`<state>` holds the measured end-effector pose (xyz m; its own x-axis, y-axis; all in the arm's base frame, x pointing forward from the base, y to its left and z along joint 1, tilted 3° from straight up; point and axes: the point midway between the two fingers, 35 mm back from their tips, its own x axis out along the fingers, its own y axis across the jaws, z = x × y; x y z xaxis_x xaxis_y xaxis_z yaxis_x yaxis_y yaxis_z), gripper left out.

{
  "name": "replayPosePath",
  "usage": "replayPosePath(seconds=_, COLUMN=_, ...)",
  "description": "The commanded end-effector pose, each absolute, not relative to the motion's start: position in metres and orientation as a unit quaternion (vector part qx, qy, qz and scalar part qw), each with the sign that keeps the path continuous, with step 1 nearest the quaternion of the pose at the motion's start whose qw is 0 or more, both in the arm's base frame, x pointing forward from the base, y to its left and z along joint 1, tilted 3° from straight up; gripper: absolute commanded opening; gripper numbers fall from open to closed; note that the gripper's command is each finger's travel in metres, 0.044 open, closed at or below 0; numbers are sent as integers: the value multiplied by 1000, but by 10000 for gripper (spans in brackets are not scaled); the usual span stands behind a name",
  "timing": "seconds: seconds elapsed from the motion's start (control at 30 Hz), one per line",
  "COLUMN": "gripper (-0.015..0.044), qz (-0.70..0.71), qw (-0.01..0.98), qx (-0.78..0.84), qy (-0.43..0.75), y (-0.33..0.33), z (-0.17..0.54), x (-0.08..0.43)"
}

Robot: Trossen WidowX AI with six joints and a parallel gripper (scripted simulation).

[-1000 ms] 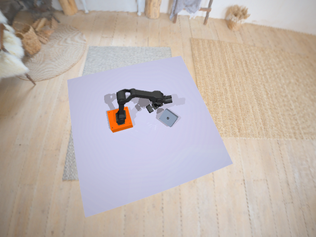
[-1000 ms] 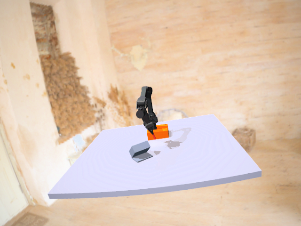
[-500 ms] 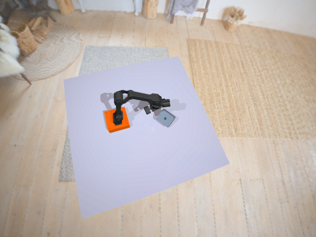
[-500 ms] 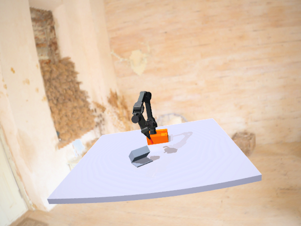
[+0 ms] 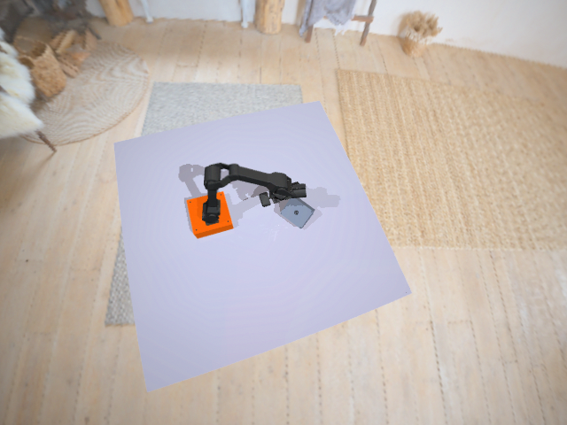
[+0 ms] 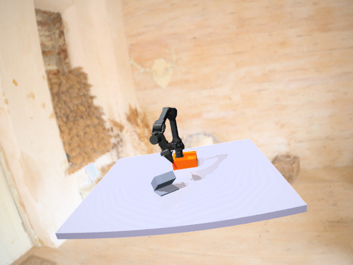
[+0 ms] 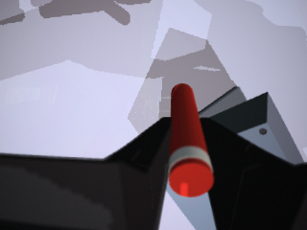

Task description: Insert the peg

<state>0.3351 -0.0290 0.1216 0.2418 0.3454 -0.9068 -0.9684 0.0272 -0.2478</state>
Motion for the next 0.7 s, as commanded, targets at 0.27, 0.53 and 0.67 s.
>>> replayPosePath(seconds=0.27, gripper=0, qz=495, qw=668, qx=-440, qy=341, y=-44, z=125, x=336)
replayPosePath(seconds=0.53, gripper=0, qz=479, qw=689, qx=-421, qy=345, y=-55, z=127, x=336)
replayPosePath(seconds=0.67, gripper=0, qz=471, qw=699, qx=-412, qy=347, y=-60, z=128, x=336)
